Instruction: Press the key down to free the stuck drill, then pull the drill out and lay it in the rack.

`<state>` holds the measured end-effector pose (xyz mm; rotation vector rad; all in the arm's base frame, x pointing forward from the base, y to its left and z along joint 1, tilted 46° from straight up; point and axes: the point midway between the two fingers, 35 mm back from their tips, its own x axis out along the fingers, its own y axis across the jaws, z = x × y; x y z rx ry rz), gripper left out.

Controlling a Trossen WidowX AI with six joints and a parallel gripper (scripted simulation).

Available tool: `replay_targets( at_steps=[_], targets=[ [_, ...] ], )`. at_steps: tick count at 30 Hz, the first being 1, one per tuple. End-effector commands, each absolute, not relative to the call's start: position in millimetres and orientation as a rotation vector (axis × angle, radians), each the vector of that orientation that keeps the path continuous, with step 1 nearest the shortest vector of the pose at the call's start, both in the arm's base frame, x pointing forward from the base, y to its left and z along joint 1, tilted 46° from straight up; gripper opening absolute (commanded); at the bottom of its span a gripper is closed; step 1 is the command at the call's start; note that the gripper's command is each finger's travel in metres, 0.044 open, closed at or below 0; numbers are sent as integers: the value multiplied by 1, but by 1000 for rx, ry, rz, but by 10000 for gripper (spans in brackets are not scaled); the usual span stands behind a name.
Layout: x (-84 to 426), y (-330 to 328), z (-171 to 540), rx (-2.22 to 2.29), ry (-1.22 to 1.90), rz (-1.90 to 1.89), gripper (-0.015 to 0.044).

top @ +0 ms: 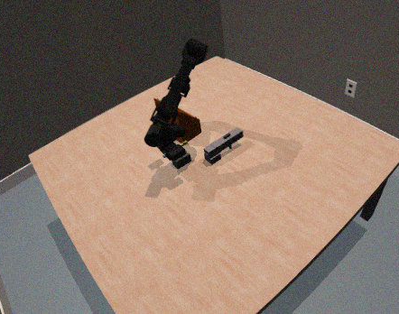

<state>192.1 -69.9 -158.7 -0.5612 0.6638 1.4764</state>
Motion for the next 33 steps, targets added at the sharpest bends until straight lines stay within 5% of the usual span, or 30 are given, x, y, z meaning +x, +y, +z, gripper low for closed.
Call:
replay_targets(
  at_steps=[1, 33],
  targets=[
    [190, -64, -164, -561, 662, 1483, 0],
    [188, -36, -192, -560, 660, 1483, 0]
  ],
)
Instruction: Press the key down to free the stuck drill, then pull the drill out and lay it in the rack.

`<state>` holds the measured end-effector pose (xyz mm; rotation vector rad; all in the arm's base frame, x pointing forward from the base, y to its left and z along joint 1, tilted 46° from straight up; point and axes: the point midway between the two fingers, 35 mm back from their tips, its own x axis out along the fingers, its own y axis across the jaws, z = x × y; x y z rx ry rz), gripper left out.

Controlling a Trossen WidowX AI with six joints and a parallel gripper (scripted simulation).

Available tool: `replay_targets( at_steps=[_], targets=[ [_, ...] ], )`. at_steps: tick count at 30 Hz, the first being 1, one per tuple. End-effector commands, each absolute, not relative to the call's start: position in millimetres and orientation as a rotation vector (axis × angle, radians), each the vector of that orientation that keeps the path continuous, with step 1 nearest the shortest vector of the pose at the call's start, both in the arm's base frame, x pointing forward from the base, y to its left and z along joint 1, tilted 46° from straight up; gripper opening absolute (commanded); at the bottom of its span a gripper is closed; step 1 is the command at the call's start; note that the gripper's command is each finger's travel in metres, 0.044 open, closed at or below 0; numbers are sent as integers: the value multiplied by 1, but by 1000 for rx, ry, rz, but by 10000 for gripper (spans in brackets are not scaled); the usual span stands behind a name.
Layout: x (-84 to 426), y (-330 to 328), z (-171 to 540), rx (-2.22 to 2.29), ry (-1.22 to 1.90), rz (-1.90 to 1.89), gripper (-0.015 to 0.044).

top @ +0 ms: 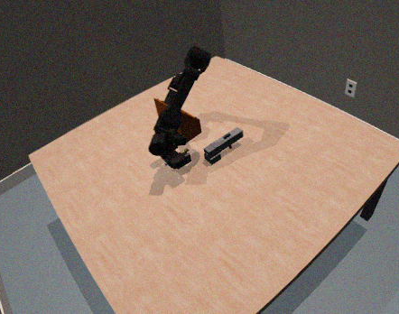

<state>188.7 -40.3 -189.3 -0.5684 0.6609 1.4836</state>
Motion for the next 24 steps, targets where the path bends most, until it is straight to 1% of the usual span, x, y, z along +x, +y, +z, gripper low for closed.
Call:
replay_targets(
  at_steps=[1, 24],
  targets=[
    [188, -35, -193, -560, 660, 1483, 0],
    [187, -27, -196, -559, 660, 1484, 0]
  ],
)
